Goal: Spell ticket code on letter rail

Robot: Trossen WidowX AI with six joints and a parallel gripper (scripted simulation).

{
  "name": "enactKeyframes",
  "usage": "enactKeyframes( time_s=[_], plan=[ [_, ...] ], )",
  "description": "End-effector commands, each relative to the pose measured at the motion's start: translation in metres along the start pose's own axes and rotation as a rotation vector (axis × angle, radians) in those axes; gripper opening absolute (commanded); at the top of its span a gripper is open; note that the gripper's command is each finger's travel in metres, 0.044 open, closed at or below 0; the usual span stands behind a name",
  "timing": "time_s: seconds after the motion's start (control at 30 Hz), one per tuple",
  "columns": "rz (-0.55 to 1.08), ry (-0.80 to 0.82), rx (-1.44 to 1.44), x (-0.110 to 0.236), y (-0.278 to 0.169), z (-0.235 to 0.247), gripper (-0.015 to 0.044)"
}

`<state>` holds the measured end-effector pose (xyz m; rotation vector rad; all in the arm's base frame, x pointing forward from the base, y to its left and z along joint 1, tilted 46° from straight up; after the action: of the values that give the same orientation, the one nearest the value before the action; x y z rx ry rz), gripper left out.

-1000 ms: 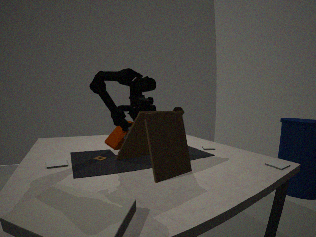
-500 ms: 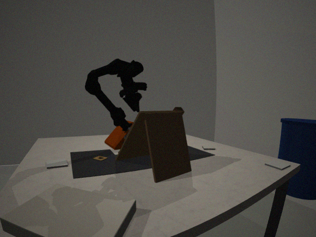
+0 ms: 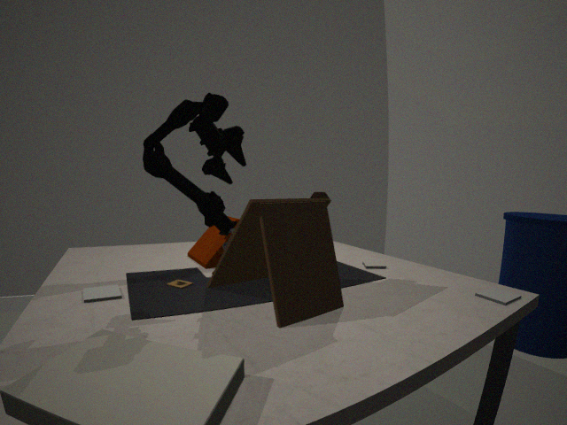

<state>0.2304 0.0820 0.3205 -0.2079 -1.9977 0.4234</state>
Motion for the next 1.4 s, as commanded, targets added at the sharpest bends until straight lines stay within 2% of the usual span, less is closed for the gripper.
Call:
enactKeyframes(
  time_s=[0.0,0.33,0.4,0.47,0.7,0.97,1.23,1.37],
  plan=[
    [-0.014,-0.004,0.053,0.003,0.0,0.003,0.044],
    [-0.014,-0.004,0.053,0.003,0.0,0.003,0.044],
    [-0.013,0.015,0.045,-0.006,0.008,0.0,0.0387],
    [-0.006,0.065,0.023,-0.03,0.031,-0.007,0.034],
    [0.063,0.236,-0.059,-0.121,0.115,0.0,0.034],
    [0.21,0.384,-0.156,-0.21,0.187,0.06,0.034],
    [0.415,0.464,-0.197,-0.288,0.221,0.156,0.034],
    [0.453,0.471,-0.203,-0.299,0.221,0.173,0.034]
  ],
)
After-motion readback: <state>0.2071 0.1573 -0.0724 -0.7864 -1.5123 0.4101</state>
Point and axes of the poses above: the point midway between the two fingers, 35 mm back from their tips, its own x axis back along the fingers, its own z axis across the jaws, y = z × x, the point moved 10 cm from there along x, back along the fingers, and after that the axes turned 6 degrees about -x, right-handed, at the moved point
